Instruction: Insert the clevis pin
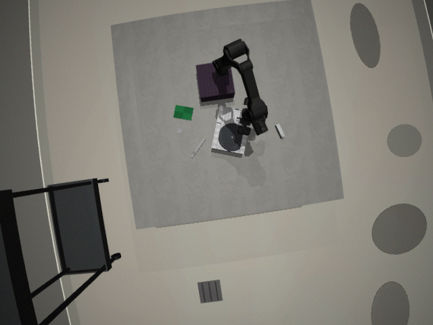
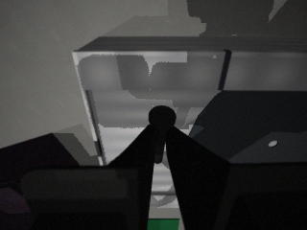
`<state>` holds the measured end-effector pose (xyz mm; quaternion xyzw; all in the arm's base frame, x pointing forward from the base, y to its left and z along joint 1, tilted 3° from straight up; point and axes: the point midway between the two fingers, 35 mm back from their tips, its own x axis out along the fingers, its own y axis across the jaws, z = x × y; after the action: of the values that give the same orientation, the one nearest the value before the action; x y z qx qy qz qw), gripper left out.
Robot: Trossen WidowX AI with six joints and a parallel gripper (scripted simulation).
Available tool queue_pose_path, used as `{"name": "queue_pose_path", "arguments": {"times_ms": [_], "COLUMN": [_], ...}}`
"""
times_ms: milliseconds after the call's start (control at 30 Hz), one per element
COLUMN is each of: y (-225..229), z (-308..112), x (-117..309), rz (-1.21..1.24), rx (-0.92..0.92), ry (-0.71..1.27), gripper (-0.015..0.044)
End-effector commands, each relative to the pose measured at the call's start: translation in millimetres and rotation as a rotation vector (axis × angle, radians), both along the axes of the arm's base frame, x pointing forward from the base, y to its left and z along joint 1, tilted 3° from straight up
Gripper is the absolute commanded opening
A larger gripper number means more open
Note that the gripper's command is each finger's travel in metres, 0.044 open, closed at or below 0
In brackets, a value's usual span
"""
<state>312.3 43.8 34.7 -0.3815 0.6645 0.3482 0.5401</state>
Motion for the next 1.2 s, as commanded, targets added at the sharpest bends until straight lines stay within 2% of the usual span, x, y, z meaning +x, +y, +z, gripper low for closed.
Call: {"name": "queue_pose_path", "arguments": {"times_ms": [0,567,833,1167], "y": [-13.8,-88.1,-90.7,-96.0], "z": [0.9,17.6,19.9,21.4], "x": [15.8,81.3,82.7,78.1], "rz": [-0.017,-0.033,-0.037,-0.047], "rx": [0.030,0.097,0.126,0.356], "ry": [-0.009,-0.112,-0.134,-0.262], "gripper": [0.0000,0.0000,0.0000,0.0000]}}
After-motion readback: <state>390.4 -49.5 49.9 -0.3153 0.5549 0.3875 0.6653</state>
